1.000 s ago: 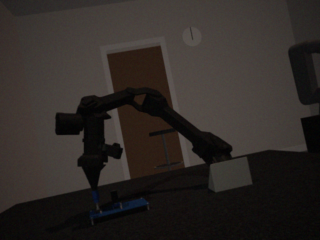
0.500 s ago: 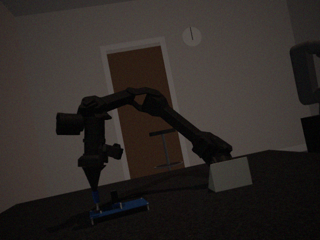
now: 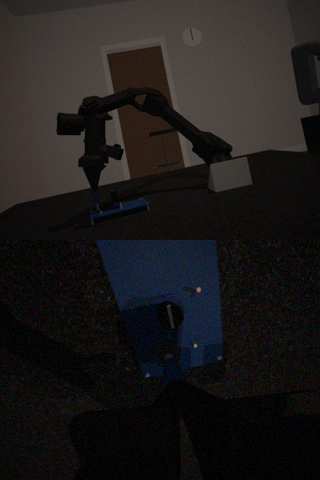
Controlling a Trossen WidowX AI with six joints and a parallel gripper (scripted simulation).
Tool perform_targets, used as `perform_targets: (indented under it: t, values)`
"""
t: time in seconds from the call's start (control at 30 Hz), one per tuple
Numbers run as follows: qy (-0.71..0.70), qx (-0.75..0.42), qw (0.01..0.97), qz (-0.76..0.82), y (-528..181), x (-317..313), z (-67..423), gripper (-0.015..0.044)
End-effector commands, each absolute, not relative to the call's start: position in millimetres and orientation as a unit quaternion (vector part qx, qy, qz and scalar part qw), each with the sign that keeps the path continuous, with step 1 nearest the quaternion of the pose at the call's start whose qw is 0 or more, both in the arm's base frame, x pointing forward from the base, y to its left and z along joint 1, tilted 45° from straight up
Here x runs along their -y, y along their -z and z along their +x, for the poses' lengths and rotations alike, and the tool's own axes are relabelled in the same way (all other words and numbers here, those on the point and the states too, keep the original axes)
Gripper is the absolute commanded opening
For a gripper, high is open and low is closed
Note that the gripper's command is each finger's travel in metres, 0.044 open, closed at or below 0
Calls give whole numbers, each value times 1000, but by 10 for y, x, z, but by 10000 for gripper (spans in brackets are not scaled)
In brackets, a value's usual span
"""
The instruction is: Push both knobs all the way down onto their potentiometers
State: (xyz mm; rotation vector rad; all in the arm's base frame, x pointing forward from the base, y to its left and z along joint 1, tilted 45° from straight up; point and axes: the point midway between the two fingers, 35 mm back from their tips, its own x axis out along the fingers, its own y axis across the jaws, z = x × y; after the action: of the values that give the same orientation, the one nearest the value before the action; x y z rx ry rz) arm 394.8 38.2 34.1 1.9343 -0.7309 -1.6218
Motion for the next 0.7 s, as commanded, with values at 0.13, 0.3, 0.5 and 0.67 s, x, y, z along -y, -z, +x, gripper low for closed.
perform_targets:
  t: [0.13,0.3,0.5,0.67]
  values:
    - [606,283,248,701,-205,-193,3962,0]
    - [606,283,248,701,-177,-164,3961,0]
    - [606,283,248,701,-169,-157,3960,0]
    - [606,283,248,701,-165,-152,3960,0]
